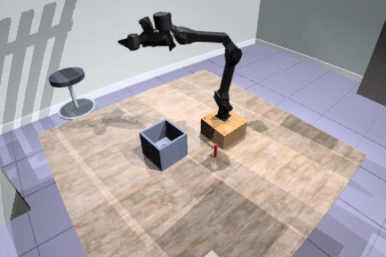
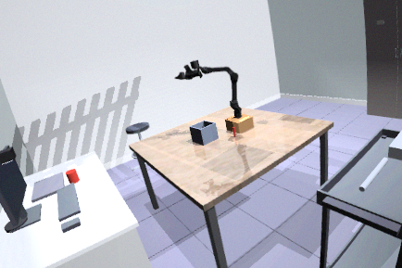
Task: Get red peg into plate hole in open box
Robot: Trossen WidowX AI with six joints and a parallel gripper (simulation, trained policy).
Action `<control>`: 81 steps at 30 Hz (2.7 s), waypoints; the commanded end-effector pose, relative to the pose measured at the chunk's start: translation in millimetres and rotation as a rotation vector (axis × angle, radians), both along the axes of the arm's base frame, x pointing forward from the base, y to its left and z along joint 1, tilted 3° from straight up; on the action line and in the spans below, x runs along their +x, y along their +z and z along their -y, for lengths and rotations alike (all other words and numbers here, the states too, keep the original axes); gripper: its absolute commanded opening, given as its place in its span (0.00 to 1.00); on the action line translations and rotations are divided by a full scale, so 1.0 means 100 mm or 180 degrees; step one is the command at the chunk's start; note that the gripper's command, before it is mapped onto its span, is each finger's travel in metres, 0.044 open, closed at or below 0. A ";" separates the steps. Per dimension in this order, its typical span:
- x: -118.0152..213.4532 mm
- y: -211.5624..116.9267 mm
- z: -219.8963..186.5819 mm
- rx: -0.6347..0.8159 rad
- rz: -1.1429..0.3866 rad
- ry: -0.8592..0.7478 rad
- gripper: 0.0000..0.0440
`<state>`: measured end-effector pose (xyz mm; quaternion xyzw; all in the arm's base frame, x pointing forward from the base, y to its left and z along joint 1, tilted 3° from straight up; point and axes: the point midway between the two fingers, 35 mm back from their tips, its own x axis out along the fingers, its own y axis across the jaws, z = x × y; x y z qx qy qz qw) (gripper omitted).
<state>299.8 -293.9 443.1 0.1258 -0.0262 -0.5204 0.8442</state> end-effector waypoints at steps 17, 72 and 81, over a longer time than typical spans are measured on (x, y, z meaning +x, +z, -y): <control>0.39 -0.33 -1.14 0.1266 0.0881 0.0827 1.00; -0.49 -2.48 -3.87 0.4845 -0.0639 0.0267 1.00; -0.78 -2.80 -3.98 0.4780 -0.1165 -0.0098 1.00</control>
